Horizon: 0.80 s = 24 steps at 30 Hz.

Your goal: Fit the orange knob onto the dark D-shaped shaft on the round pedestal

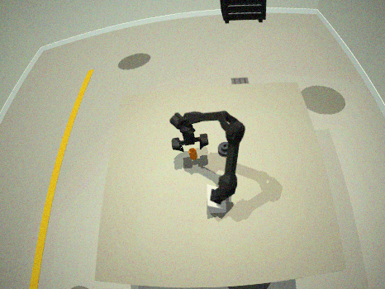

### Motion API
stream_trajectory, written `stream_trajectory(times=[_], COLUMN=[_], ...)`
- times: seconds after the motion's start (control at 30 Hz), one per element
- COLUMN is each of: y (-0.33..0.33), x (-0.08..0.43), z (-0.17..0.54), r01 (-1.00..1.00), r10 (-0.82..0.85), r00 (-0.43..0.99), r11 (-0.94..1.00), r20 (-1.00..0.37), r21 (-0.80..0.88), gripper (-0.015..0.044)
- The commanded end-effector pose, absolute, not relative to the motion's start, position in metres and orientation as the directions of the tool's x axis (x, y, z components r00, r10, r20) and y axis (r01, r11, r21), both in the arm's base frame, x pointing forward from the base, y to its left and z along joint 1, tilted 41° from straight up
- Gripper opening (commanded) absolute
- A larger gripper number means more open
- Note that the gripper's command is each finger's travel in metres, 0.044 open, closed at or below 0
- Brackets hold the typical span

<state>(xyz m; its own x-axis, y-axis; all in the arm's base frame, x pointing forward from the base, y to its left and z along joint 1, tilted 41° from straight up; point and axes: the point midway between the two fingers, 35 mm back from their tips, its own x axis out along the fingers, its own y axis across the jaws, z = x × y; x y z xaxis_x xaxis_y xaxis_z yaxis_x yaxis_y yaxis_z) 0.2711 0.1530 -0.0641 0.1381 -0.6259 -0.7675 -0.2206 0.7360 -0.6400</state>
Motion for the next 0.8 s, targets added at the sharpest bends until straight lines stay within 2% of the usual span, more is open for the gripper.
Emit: stream_trajectory(times=[0.0,0.77], y=[0.146,0.122], x=[0.271,0.275], z=[-0.071,-0.098], r01=[-0.227,-0.226], r10=[-0.631,-0.633], r00=[0.138,0.138], r11=[0.730,0.729], r20=[-0.763,-0.762], r21=[-0.645,-0.646], gripper=[0.0440,0.0440])
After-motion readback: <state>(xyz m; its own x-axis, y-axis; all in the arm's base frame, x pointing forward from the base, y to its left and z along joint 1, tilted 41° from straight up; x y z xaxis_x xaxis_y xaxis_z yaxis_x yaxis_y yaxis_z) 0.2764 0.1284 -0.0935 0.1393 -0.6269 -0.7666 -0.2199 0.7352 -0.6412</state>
